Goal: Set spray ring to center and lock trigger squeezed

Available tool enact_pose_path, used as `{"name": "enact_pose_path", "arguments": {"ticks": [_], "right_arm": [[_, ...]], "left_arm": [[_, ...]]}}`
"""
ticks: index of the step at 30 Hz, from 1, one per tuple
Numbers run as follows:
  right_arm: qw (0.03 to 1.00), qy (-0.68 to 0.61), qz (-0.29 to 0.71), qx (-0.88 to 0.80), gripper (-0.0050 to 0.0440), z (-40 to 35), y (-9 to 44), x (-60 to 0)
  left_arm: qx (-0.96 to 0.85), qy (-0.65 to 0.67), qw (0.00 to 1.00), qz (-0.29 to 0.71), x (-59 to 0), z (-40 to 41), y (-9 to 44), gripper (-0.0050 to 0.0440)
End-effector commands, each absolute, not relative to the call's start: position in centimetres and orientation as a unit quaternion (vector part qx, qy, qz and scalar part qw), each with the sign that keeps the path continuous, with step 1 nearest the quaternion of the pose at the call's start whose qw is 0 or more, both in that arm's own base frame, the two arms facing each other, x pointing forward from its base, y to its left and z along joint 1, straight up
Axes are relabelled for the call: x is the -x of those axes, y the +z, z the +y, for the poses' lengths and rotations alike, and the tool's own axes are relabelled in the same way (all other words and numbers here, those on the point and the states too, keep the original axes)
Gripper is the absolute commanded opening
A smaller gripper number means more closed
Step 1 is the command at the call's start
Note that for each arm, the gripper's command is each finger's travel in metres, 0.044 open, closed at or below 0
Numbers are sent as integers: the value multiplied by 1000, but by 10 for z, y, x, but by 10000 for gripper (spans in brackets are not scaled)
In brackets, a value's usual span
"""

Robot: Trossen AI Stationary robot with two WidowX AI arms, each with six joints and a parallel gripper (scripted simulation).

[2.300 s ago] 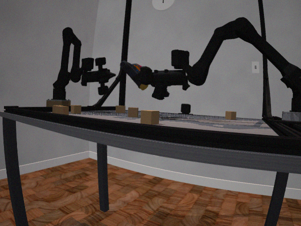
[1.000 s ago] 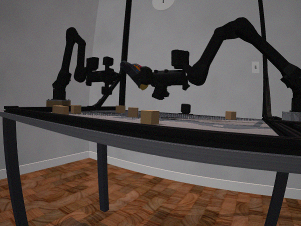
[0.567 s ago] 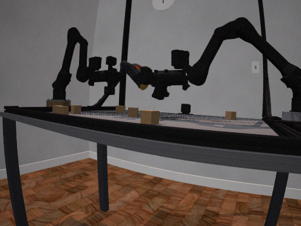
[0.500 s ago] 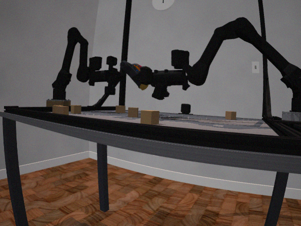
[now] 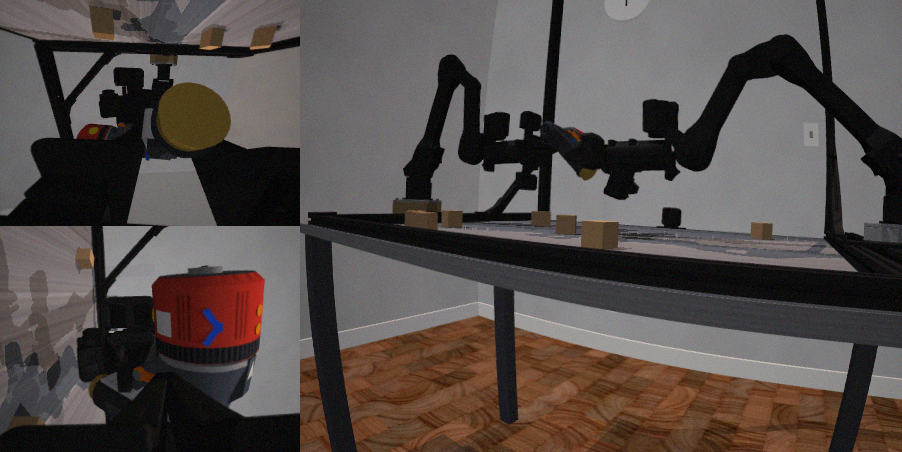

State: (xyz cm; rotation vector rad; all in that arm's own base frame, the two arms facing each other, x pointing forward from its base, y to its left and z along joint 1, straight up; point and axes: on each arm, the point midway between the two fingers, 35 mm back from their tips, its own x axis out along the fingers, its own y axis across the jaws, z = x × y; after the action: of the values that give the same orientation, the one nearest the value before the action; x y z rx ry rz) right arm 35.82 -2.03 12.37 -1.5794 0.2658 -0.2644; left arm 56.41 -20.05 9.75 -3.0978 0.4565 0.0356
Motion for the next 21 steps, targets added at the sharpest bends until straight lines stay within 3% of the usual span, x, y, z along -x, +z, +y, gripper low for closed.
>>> {"name": "enact_pose_path", "arguments": {"ticks": [1, 15, 21], "right_arm": [[684, -115, 120, 710, 0, -23, 122, -365], [678, -115, 121, 716, 0, -30, 122, -376], [723, -122, 113, 670, 0, -31, 123, -375]], "left_arm": [[989, 0, 0, 145, -566, -201, 105, 0], [989, 0, 0, 145, -566, -201, 105, 0], [989, 0, 0, 145, -566, -201, 105, 0]]}}
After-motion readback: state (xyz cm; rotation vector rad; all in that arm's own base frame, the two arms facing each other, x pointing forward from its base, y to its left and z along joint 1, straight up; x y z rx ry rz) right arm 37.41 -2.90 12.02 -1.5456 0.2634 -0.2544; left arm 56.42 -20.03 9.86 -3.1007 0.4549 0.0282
